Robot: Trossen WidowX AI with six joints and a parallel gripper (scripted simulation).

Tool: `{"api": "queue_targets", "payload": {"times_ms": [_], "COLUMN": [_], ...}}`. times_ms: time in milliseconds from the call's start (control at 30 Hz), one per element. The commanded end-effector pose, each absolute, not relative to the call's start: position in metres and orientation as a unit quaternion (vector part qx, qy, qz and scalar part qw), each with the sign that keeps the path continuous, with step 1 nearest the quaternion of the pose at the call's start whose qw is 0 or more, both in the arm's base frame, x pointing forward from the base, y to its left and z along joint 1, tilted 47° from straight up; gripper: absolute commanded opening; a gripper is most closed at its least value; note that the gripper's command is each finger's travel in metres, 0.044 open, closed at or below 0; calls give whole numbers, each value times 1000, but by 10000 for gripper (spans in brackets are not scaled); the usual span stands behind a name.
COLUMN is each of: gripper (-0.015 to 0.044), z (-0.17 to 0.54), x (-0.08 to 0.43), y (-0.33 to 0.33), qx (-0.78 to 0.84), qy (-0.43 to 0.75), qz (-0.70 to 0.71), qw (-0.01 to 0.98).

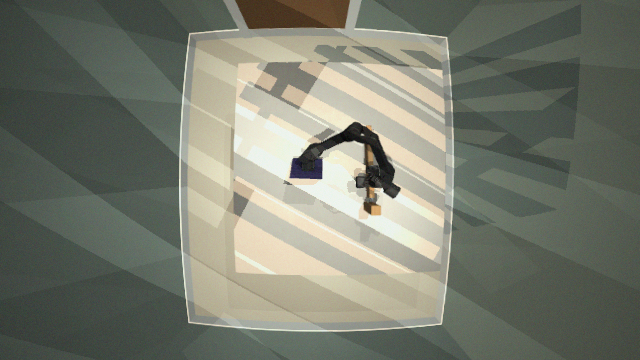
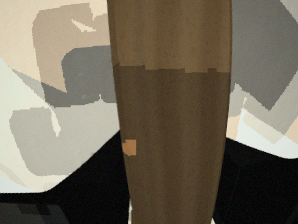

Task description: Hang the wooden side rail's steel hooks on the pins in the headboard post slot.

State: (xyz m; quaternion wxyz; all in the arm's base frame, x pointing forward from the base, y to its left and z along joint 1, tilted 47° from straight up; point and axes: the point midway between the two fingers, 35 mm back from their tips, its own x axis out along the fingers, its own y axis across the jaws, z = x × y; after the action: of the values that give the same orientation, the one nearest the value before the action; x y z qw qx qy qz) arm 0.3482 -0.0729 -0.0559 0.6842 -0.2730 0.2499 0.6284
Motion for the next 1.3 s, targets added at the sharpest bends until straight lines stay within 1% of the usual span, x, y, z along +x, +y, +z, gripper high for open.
{"api": "queue_targets", "payload": {"times_ms": [0,1267], "gripper": [0,0], "z": [-56,-59], "x": [348,349], "y": [-76,-79], "qx": [-276,-276], "qy": [250,250], "qz": [626,626], "qw": [685,685]}}
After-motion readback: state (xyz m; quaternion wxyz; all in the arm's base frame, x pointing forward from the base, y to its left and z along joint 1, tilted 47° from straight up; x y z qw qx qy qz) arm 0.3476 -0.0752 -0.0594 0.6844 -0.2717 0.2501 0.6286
